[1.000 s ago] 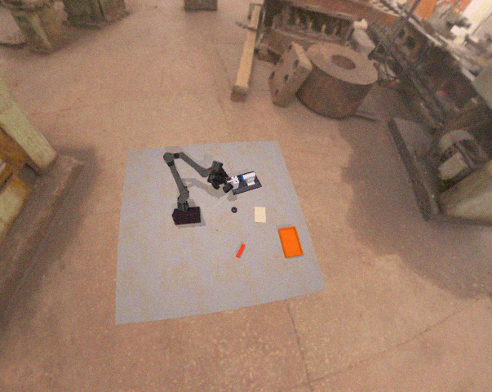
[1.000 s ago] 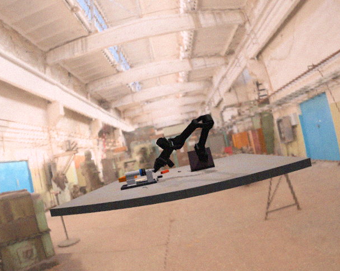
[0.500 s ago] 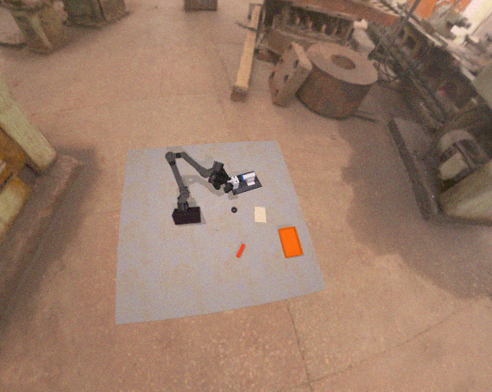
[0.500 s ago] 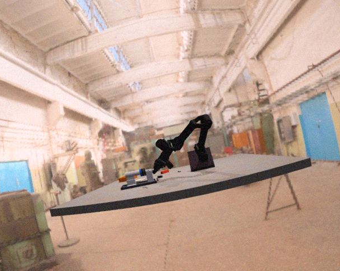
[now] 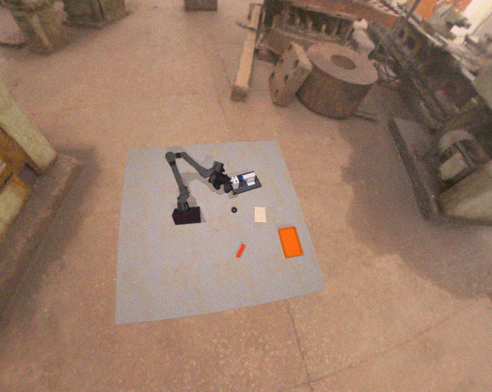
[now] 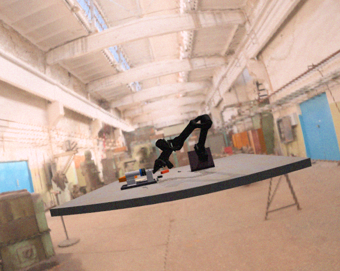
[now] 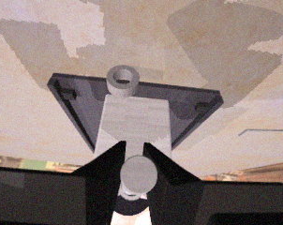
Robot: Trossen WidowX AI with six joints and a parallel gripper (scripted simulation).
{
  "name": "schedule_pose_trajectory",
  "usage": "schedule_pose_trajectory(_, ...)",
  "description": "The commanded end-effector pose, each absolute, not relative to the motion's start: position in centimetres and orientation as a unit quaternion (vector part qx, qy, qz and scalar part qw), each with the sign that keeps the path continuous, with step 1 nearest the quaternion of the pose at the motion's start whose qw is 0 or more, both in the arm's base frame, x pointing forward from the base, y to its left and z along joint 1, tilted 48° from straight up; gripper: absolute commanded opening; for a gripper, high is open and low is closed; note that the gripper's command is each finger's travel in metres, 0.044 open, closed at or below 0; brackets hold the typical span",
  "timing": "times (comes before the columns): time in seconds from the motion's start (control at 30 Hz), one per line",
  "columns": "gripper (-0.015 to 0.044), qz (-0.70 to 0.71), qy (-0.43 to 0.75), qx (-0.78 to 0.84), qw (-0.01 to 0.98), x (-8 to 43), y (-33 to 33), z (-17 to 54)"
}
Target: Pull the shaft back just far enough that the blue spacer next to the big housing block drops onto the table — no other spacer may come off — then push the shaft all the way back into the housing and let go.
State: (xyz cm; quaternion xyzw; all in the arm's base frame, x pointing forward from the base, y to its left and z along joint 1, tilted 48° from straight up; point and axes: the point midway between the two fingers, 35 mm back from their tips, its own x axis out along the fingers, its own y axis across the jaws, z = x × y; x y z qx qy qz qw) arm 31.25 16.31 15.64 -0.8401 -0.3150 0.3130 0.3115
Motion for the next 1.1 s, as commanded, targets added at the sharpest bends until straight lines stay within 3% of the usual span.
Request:
schedule_pose_trajectory(0.0, 0.0, 0.313, -0.314, -0.84, 0.313, 31.1, 16.3, 15.6)
schedule_pose_trajectory(1.07, 0.0, 0.313, -0.313, -0.84, 0.314, 29.7, 15.8, 15.3)
